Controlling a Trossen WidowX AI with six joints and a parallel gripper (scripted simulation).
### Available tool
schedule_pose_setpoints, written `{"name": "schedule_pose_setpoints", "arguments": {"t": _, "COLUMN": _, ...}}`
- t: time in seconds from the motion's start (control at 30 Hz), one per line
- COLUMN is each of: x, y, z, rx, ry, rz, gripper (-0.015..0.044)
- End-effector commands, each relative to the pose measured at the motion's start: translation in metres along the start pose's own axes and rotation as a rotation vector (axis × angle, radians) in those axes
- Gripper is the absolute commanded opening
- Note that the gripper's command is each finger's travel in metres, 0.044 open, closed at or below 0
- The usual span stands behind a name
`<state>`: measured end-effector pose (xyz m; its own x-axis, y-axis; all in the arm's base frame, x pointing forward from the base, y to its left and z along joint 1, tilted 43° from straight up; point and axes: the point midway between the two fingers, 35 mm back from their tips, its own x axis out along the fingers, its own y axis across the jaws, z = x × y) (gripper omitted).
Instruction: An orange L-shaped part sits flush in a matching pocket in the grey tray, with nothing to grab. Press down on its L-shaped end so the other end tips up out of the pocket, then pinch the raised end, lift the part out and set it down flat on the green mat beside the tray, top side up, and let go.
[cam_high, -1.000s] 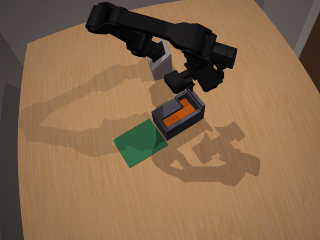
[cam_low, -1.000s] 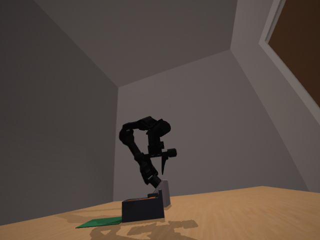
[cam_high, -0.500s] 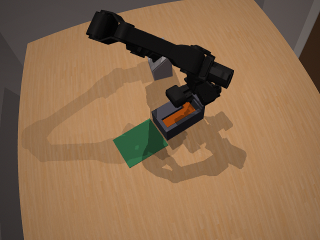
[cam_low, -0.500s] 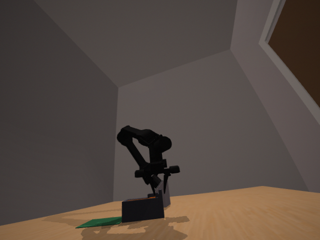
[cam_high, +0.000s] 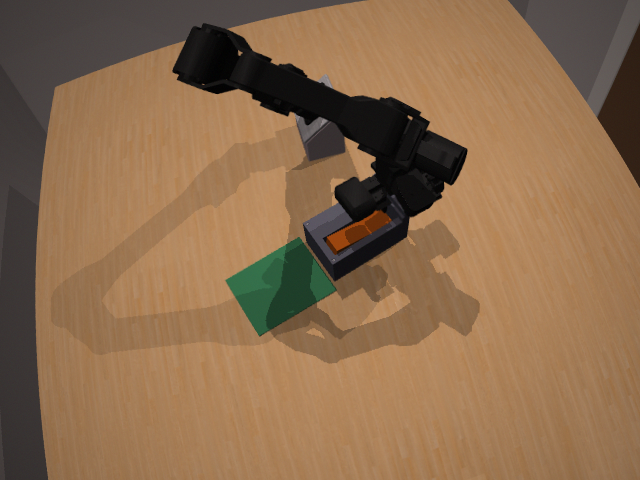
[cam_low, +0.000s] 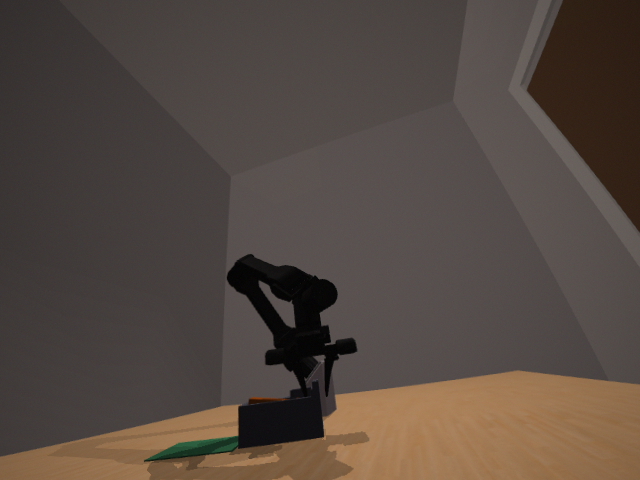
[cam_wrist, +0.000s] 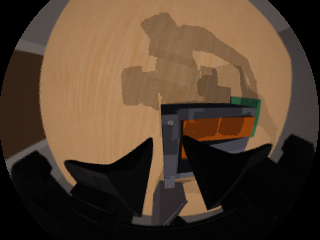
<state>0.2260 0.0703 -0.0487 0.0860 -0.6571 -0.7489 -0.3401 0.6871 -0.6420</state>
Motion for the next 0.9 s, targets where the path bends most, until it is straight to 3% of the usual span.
{"name": "schedule_pose_setpoints", "arguments": {"t": 0.0, "x": 0.010, "y": -0.003, "z": -0.002, "rx": -0.005, "ry": 0.011, "rz": -0.014, "gripper": 0.0180}}
{"name": "schedule_pose_setpoints", "arguments": {"t": 0.87, "x": 0.021, "y": -0.001, "z": -0.002, "rx": -0.001, "ry": 0.007, "rz": -0.003, "gripper": 0.0180}}
